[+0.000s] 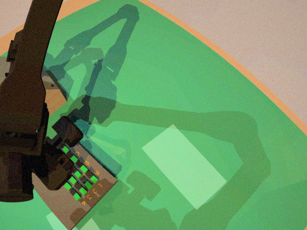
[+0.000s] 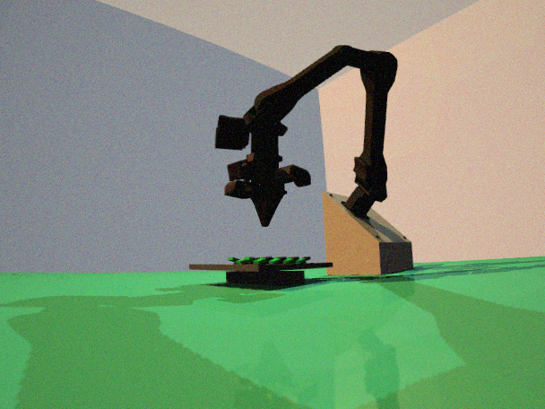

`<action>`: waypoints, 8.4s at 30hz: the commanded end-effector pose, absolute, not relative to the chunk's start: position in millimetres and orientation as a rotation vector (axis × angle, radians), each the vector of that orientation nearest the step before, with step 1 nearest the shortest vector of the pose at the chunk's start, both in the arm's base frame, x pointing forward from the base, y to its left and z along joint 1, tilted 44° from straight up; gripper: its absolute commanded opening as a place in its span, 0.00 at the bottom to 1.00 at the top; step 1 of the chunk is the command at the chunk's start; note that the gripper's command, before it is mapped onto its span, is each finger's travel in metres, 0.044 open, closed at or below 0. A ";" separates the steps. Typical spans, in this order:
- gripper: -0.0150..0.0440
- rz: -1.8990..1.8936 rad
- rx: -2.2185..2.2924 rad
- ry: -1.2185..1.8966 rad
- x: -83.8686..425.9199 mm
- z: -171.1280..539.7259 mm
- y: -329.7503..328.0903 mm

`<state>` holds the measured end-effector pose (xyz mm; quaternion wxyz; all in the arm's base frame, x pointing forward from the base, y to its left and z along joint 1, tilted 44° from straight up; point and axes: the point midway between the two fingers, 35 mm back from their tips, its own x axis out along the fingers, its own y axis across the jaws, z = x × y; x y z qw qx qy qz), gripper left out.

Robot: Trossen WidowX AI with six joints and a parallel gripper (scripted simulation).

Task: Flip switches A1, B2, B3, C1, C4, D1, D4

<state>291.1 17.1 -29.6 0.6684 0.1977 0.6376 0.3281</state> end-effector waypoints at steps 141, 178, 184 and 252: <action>0.25 0.739 0.455 1.421 240.7 -34.9 61.7; 0.25 0.740 0.456 1.421 239.6 -51.3 77.8; 0.25 0.740 0.456 1.421 239.6 -51.4 77.9; 0.25 0.744 0.442 1.445 273.3 -50.1 -6.0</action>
